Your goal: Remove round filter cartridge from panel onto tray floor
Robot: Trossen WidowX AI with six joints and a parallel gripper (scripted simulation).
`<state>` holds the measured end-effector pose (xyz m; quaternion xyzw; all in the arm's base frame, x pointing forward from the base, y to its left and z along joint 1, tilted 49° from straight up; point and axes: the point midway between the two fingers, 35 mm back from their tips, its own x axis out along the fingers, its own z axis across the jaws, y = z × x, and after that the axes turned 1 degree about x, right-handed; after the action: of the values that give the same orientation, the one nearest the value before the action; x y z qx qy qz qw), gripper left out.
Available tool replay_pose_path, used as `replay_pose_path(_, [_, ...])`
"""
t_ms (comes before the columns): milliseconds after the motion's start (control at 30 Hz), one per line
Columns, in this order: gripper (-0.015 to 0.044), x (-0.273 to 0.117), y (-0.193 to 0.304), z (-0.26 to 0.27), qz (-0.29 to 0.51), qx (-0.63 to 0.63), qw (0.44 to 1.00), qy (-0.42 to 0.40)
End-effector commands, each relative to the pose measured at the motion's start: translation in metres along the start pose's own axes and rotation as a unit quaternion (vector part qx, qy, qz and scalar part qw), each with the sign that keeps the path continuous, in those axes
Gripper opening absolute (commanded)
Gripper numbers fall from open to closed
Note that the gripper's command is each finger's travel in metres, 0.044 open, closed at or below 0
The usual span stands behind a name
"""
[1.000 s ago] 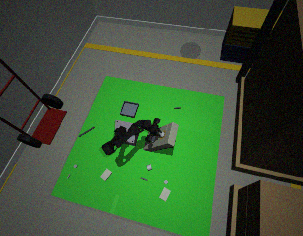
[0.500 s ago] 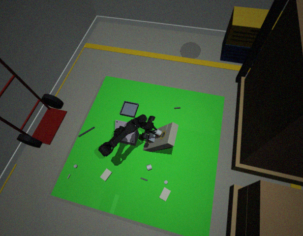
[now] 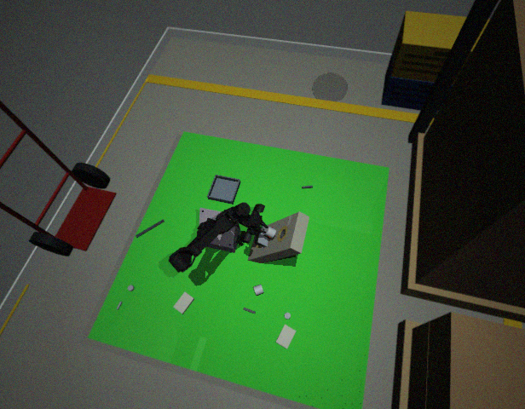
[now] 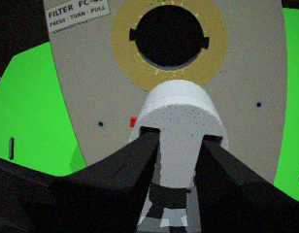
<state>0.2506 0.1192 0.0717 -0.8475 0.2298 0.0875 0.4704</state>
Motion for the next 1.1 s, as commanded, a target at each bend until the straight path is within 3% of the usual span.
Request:
replay_pose_path(0, [0.0,0.001,0.014,-0.005,-0.001,-0.001,1.0,-0.003])
replay_pose_path(200, [0.0,0.002,0.029,-0.011,-0.001,-0.001,1.0,-0.003])
replay_pose_path(333, [0.0103,0.002,0.022,-0.008,0.001,-0.001,1.0,0.001])
replay_pose_path(800, [0.0103,0.002,0.027,-0.01,-0.001,-0.001,1.0,-0.003])
replay_pose_path(1067, [0.0103,-0.007,-0.044,0.013,-0.001,0.0,1.0,-0.003])
